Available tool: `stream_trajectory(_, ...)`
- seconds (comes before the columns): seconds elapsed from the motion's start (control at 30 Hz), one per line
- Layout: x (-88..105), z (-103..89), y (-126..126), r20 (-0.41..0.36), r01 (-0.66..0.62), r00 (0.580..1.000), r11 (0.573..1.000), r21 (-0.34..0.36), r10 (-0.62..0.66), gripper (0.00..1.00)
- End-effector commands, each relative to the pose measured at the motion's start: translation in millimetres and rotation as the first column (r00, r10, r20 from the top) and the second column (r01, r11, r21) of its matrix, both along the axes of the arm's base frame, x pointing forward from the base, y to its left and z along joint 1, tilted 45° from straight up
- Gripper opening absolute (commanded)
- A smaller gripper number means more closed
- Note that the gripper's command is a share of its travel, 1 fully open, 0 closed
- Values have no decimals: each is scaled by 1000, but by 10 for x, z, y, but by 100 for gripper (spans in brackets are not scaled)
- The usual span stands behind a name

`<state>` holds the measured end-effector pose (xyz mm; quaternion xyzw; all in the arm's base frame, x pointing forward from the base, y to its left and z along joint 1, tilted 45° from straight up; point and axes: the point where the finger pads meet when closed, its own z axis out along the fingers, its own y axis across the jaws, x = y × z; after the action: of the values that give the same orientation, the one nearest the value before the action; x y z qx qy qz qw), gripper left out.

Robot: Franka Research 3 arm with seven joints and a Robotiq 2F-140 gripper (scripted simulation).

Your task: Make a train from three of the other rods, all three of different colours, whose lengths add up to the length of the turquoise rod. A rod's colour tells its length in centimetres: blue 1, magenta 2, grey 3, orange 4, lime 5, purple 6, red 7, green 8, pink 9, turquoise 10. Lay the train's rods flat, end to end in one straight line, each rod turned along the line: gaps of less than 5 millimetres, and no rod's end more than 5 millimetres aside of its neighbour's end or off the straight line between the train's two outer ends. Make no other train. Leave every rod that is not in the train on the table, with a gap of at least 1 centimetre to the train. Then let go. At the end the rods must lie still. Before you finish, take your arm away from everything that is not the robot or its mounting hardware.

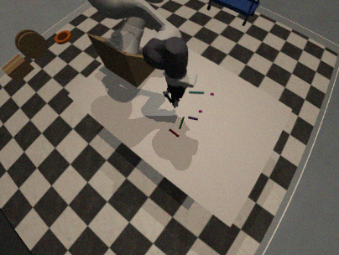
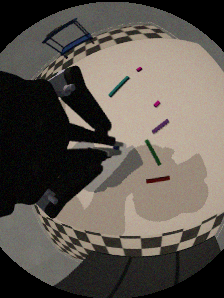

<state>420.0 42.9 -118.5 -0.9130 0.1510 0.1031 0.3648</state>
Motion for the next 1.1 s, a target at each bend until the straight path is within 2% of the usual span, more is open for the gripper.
stream_trajectory(0.0, -33, -21, -14, 61, -79, 995, 997, 9, 78, 3)
stream_trajectory(0.5, -37, -58, 22, 61, -79, 995, 997, 9, 78, 3)
stream_trajectory(0.97, -84, -444, 398, 61, -79, 995, 997, 9, 78, 3)
stream_trajectory(1.07, -88, -473, 427, 61, -79, 995, 997, 9, 78, 3)
